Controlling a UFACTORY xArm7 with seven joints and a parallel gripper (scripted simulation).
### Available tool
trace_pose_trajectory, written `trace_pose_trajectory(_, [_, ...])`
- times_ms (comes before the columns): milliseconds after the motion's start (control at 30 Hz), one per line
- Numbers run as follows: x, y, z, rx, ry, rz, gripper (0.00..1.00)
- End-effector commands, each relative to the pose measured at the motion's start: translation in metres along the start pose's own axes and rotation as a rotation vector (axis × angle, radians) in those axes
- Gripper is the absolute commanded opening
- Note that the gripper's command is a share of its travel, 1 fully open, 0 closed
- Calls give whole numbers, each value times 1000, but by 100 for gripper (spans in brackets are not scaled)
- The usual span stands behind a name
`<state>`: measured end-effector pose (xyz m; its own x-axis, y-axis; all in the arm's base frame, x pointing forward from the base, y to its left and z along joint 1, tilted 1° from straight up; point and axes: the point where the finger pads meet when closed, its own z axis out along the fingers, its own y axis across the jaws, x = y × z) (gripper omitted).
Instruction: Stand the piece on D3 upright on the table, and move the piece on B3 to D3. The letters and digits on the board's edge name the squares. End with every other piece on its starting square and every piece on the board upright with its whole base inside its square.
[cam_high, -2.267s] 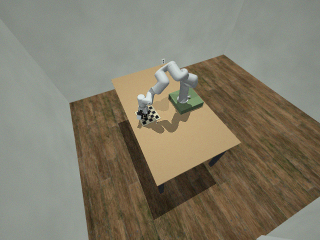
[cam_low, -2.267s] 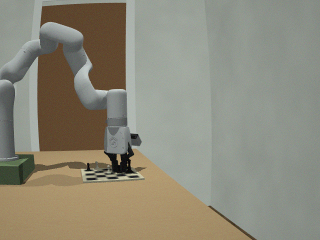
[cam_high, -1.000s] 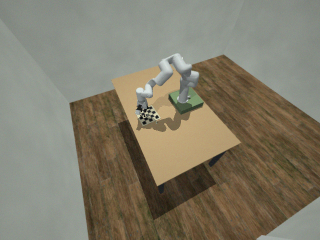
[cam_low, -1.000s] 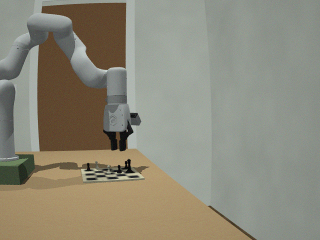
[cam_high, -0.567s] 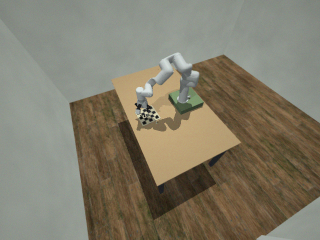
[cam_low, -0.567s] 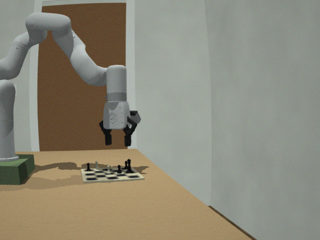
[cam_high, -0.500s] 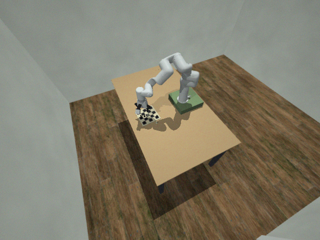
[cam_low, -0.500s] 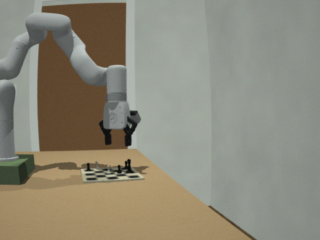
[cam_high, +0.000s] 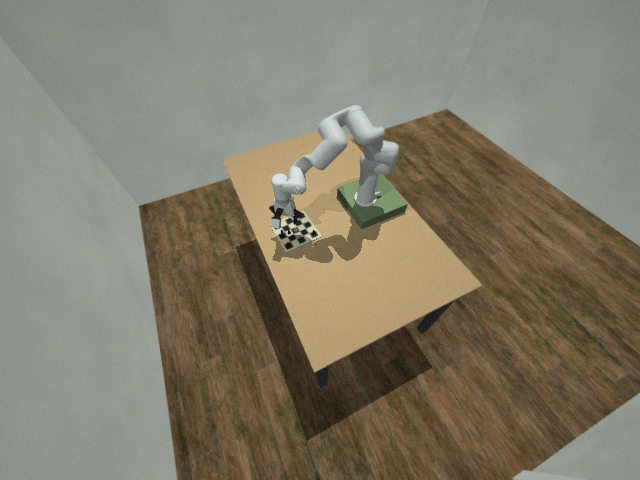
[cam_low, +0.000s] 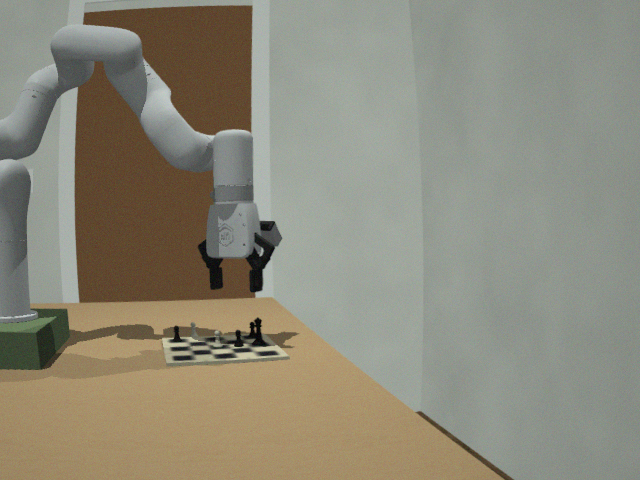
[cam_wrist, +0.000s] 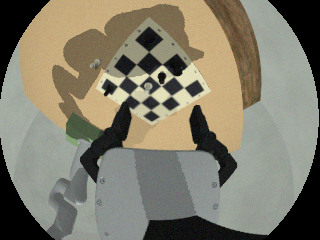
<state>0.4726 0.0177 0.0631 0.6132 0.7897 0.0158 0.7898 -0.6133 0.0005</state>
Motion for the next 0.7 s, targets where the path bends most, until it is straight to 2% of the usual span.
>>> trace_pose_trajectory(0, [1, 1, -4, -3, 3, 0, 100])
trace_pose_trajectory(167, [1, 1, -14, -3, 3, 0, 100])
trace_pose_trajectory(533, [1, 1, -62, -3, 3, 0, 100])
trace_pose_trajectory(667, [1, 1, -68, -3, 3, 0, 100])
